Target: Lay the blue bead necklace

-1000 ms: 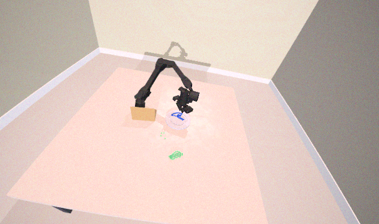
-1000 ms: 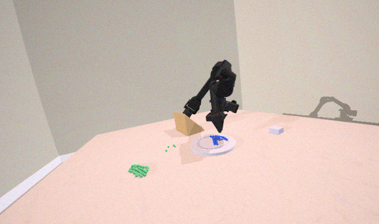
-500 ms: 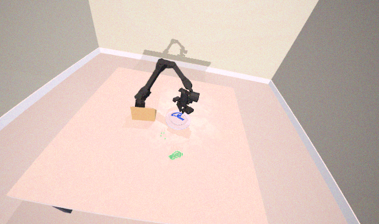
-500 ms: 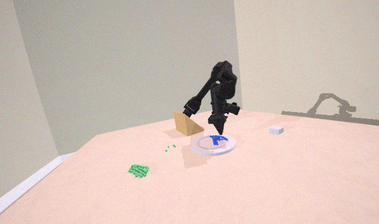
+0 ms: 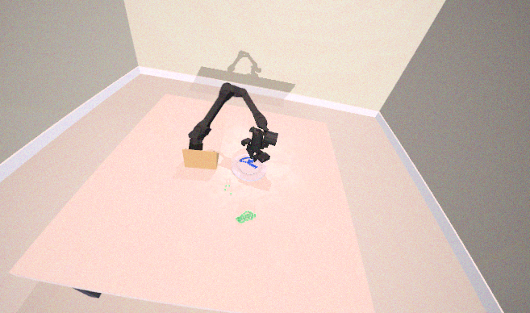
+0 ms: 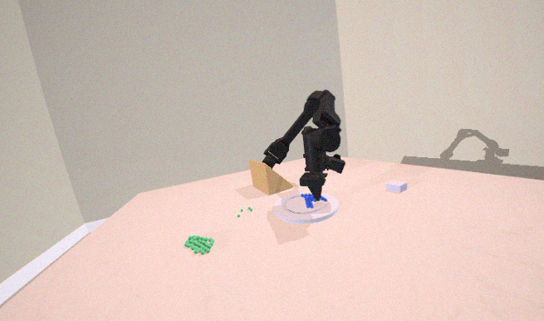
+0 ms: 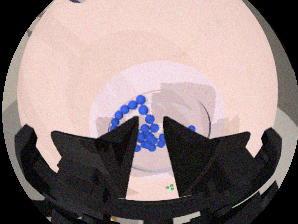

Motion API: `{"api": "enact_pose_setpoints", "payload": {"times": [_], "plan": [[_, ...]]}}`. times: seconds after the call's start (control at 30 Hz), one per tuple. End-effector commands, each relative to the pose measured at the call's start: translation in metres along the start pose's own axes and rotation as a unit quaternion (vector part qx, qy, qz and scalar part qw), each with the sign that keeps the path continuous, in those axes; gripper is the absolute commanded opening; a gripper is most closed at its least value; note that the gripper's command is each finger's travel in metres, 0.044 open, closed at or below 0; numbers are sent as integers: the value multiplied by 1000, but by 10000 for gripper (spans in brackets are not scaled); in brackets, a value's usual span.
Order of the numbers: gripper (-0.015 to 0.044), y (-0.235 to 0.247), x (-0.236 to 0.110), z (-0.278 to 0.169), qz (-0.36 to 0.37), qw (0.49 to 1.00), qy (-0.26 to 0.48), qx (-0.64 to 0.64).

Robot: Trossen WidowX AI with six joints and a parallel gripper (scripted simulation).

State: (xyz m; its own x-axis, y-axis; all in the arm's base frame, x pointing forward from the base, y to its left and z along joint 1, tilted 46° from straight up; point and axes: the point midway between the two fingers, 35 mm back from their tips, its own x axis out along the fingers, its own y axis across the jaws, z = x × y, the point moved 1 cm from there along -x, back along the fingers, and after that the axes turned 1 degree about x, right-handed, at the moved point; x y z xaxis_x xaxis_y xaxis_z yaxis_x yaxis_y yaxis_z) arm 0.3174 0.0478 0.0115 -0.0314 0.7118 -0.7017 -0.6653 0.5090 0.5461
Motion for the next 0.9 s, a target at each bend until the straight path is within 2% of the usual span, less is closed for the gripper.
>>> {"api": "enact_pose_setpoints", "payload": {"times": [0.0, 0.07, 0.23, 0.87], "plan": [[120, 1, 5, -1, 2, 1000, -2, 2], [120, 1, 6, -1, 2, 1000, -2, 2], [0, 1, 4, 0, 1, 1000, 0, 0], [0, 1, 4, 0, 1, 1000, 0, 0]]}}
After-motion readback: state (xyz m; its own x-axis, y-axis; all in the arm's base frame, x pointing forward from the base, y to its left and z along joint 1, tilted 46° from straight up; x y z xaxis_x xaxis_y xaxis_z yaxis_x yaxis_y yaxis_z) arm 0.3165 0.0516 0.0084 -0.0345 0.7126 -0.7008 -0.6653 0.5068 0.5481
